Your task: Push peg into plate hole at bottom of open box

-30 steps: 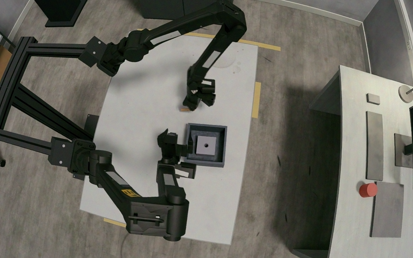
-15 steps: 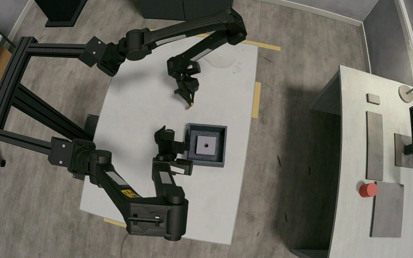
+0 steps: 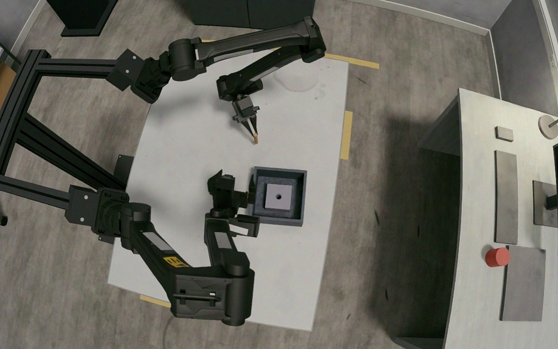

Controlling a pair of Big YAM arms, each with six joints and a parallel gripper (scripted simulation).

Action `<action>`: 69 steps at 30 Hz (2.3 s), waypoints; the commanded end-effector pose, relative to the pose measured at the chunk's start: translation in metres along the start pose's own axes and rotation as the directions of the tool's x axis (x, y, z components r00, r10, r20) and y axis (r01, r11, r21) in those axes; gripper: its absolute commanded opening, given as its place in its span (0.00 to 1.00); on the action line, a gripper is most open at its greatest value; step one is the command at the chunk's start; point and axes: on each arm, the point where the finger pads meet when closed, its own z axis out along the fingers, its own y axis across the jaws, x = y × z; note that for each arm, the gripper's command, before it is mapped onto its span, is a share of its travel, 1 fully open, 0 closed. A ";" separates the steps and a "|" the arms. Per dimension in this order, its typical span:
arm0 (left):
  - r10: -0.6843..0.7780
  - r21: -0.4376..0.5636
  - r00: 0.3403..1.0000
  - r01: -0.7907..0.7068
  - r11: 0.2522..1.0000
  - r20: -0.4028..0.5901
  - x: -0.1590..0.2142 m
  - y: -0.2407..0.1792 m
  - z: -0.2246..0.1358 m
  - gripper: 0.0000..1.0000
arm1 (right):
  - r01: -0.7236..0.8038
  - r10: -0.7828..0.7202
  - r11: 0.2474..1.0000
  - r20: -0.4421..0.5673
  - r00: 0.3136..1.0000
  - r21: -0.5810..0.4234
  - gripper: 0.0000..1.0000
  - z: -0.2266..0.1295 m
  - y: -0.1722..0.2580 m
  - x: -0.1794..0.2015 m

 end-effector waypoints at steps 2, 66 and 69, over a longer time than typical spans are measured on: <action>0.001 0.010 1.000 -0.001 1.000 0.011 0.005 -0.009 0.010 0.06 | 0.003 -0.003 1.000 0.002 1.000 0.000 1.00 -0.001 0.003 -0.003; 0.002 -0.002 1.000 -0.002 1.000 -0.005 0.030 0.000 -0.018 0.29 | 0.003 -0.003 1.000 0.002 1.000 0.000 1.00 -0.001 0.003 -0.003; -0.001 -0.003 1.000 0.001 1.000 -0.005 0.031 -0.004 -0.051 0.29 | 0.003 -0.003 1.000 0.002 1.000 0.000 1.00 -0.001 0.003 -0.003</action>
